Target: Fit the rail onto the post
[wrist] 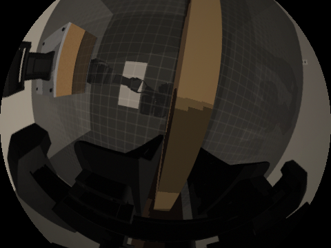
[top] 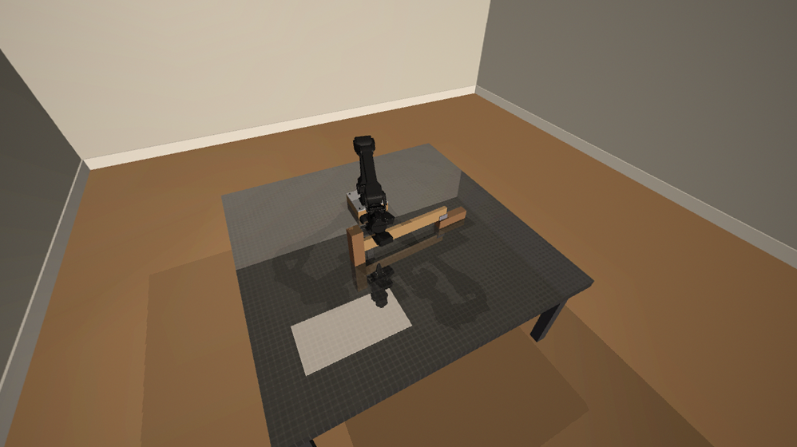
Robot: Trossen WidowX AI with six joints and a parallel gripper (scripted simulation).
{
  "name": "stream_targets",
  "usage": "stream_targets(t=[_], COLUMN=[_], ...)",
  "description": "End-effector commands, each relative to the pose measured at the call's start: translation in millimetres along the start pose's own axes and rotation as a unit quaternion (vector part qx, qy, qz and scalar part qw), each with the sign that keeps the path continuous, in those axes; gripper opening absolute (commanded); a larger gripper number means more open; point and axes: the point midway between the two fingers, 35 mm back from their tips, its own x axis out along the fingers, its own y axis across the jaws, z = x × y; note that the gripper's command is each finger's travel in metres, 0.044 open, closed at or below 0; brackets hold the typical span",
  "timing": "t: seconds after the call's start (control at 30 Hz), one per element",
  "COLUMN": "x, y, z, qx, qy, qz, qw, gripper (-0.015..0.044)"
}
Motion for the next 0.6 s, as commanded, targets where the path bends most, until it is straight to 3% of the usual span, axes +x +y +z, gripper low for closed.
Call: stream_targets(t=[0.0, 0.3, 0.57], x=[0.1, 0.1, -14.8], y=[0.1, 0.1, -0.6], z=[0.3, 0.3, 15.7], qx=[0.0, 0.0, 0.0], qy=[0.0, 0.0, 0.001], qz=[0.0, 0.0, -0.001], qw=[1.0, 1.0, 1.0], gripper=[0.021, 0.044, 0.044])
